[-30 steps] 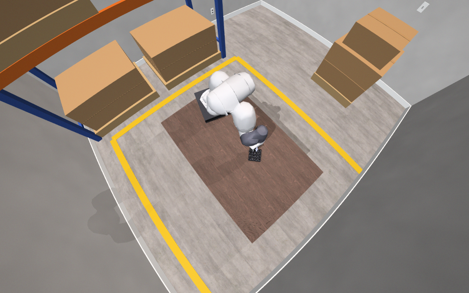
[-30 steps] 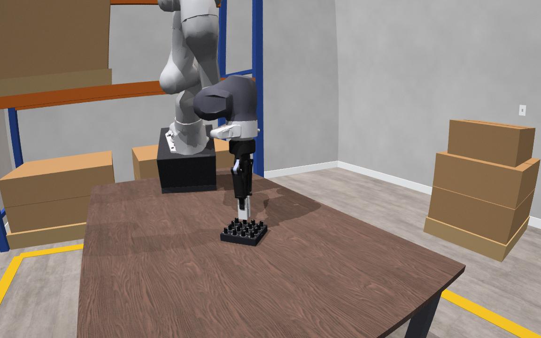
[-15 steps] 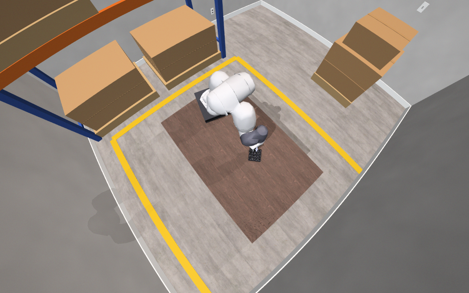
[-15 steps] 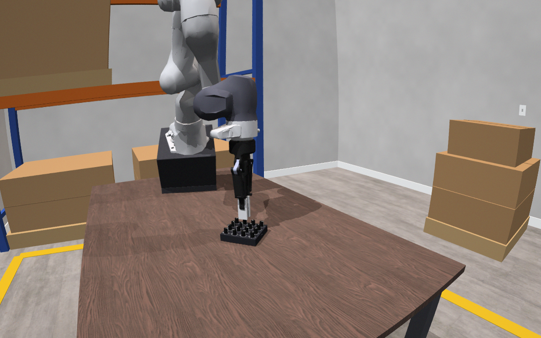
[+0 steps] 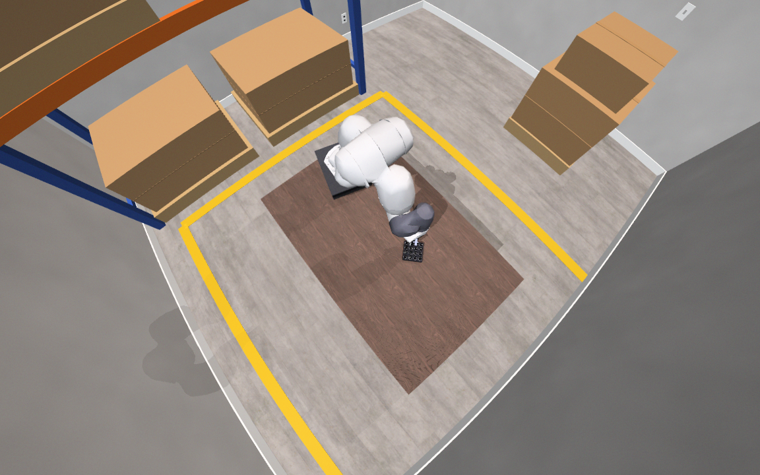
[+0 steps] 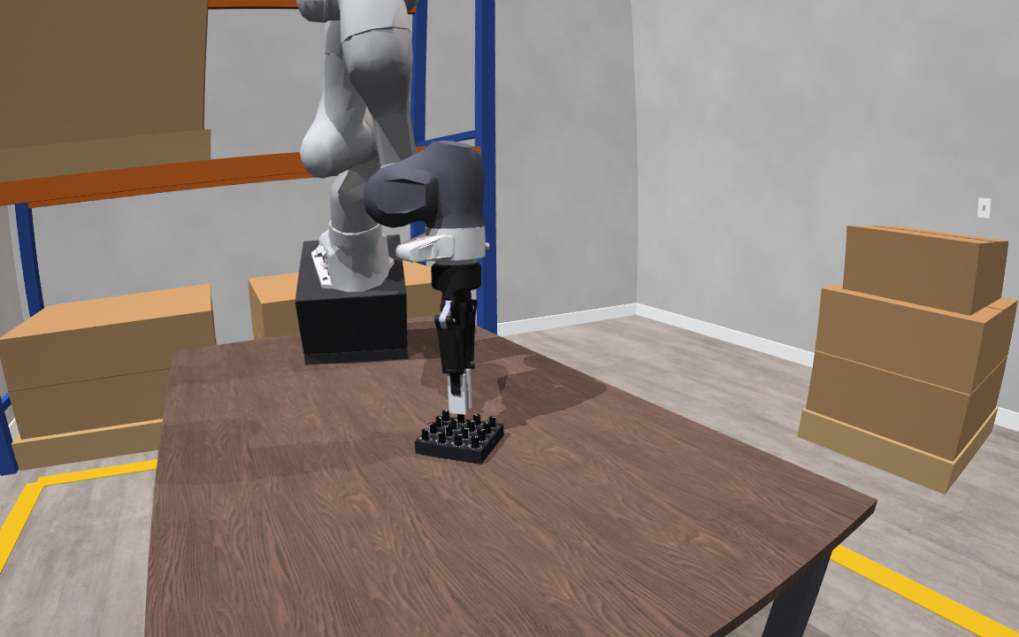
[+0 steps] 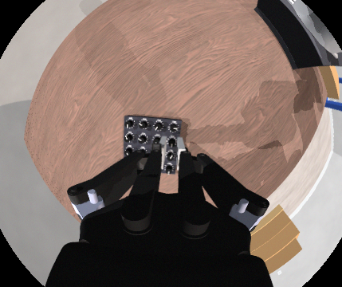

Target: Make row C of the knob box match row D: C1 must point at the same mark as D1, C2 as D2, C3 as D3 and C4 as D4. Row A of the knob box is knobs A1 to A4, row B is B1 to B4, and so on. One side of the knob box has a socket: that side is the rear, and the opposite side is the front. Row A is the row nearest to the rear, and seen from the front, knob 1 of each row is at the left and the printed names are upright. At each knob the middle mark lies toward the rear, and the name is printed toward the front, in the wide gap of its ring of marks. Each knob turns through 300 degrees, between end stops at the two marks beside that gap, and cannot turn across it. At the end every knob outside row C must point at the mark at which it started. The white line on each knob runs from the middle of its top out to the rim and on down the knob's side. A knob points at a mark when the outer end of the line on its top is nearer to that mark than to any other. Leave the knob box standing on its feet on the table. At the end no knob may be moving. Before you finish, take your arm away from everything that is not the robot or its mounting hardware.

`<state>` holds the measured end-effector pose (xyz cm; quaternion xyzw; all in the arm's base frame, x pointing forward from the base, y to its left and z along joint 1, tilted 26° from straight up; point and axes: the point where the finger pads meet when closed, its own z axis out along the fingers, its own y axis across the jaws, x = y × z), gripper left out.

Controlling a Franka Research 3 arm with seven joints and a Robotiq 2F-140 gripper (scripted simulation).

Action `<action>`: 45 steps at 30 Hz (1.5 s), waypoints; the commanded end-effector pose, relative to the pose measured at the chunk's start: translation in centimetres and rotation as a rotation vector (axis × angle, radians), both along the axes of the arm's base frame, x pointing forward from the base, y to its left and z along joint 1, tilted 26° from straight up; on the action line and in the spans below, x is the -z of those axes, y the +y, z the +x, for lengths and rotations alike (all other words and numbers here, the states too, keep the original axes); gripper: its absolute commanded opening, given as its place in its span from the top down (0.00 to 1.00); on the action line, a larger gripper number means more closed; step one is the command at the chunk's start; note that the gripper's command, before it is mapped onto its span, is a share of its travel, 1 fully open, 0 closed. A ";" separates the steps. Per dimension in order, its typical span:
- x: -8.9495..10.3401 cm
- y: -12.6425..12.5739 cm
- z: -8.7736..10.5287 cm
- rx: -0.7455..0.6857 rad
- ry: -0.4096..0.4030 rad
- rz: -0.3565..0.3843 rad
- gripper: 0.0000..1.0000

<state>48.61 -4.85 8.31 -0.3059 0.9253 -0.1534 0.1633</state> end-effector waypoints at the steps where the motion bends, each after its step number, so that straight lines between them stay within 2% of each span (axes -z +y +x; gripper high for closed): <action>1: 0.0 -0.2 0.1 -0.001 -0.001 -0.001 0.88; 19: 1.0 -0.4 0.5 0.000 -0.001 -0.001 0.88; 45: 1.2 -0.4 0.6 -0.001 -0.001 -0.001 0.88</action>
